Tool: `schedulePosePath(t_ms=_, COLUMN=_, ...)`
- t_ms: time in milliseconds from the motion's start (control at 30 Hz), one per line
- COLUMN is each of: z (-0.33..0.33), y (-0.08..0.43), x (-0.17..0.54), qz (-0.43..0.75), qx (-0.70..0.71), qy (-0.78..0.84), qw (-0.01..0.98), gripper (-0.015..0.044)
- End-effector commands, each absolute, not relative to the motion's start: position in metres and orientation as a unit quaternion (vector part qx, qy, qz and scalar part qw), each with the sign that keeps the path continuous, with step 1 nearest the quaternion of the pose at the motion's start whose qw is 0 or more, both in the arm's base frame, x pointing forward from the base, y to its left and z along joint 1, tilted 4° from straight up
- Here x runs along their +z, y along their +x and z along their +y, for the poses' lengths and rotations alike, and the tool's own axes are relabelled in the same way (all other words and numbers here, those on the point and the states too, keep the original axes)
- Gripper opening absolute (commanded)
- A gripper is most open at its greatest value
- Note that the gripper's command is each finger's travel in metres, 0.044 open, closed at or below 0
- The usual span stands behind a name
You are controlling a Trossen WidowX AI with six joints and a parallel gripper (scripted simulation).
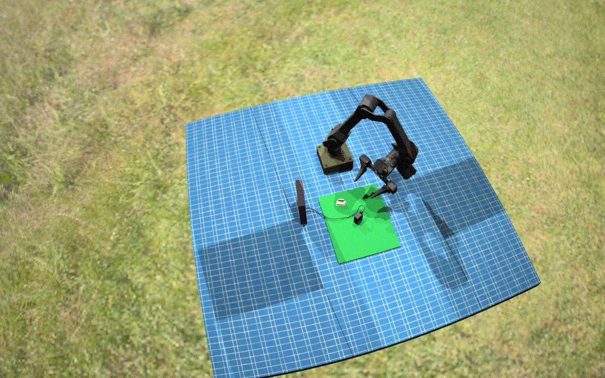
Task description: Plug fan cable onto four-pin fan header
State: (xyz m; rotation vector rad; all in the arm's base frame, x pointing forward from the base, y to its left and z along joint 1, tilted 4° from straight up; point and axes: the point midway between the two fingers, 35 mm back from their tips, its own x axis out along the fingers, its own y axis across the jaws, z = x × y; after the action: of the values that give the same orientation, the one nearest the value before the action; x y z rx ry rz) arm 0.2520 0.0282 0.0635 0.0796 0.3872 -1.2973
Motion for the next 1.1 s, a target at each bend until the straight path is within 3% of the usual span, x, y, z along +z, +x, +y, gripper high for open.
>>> schedulePosePath(t_ms=0, z=0.024, y=0.25, x=0.065, qz=0.225, qx=-0.618, qy=0.054, qw=0.751, gripper=0.044)
schedulePosePath(t_ms=533, z=0.017, y=0.247, x=0.068, qz=0.386, qx=-0.62, qy=0.118, qw=0.673, gripper=0.044)
schedulePosePath(t_ms=1067, z=0.02, y=0.255, x=0.081, qz=0.522, qx=-0.533, qy=0.204, qw=0.634, gripper=0.044)
